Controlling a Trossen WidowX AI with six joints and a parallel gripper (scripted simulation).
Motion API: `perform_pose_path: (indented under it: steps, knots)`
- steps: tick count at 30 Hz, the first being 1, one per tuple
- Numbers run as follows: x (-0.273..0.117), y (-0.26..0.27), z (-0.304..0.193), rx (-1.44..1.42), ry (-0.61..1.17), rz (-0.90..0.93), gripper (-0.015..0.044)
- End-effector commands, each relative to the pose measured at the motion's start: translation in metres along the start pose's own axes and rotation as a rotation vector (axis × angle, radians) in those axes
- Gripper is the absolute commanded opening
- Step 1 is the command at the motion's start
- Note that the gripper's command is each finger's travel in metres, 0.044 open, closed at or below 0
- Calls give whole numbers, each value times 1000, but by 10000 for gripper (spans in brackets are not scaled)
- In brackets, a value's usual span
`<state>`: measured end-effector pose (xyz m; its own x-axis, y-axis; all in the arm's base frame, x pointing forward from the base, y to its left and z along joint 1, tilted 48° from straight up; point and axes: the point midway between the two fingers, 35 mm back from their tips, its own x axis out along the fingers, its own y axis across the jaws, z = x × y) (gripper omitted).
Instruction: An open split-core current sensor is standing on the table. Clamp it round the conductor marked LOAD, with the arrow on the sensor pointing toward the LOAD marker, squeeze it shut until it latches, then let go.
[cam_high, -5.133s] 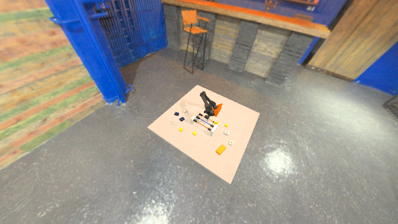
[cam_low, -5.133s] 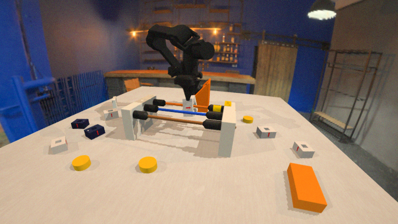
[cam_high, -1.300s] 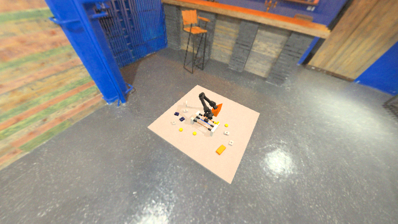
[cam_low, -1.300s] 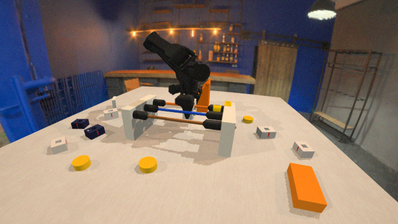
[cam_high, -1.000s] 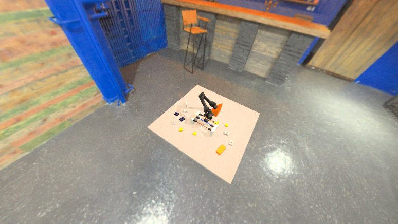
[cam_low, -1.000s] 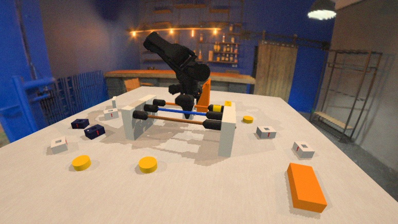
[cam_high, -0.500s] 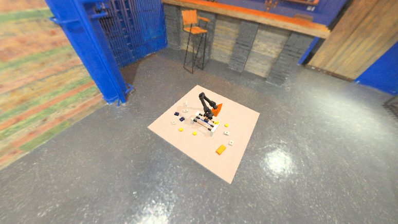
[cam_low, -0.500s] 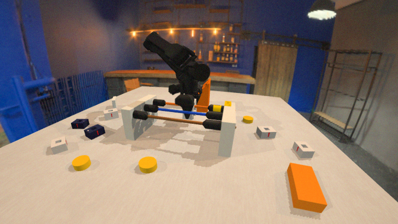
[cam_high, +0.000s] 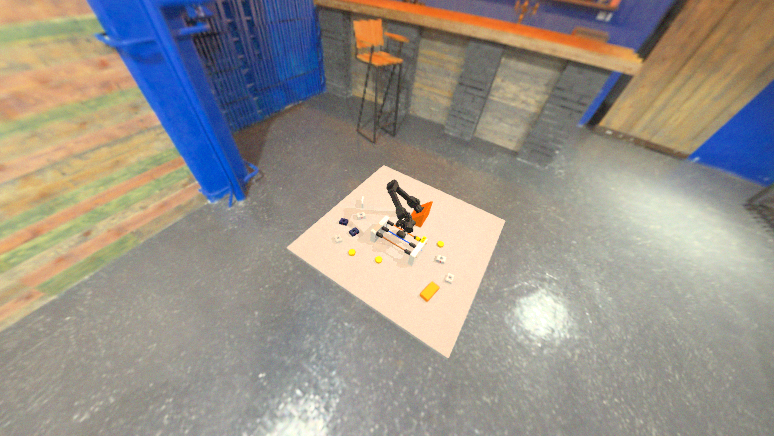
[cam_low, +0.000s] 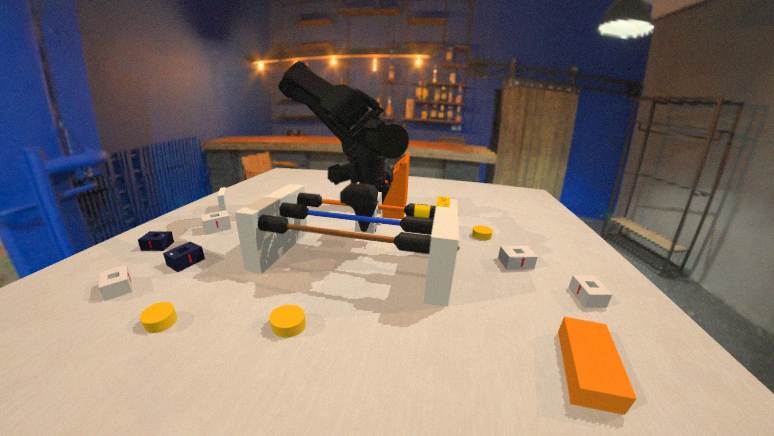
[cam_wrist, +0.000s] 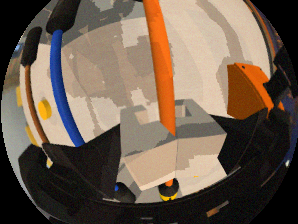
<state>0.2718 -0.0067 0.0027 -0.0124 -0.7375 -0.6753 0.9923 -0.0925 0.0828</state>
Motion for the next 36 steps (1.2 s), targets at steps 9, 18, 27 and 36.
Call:
perform_pose_path:
  steps: [9, 18, 27, 36]
  knots:
    - [0, 0, 0, 1, 0, 0, 0]
    - [-2, 0, 0, -1, 0, 1, 0]
    - [-14, 0, 0, -4, -3, 13, 0]
    - [-18, 0, 0, -6, -3, 16, 0]
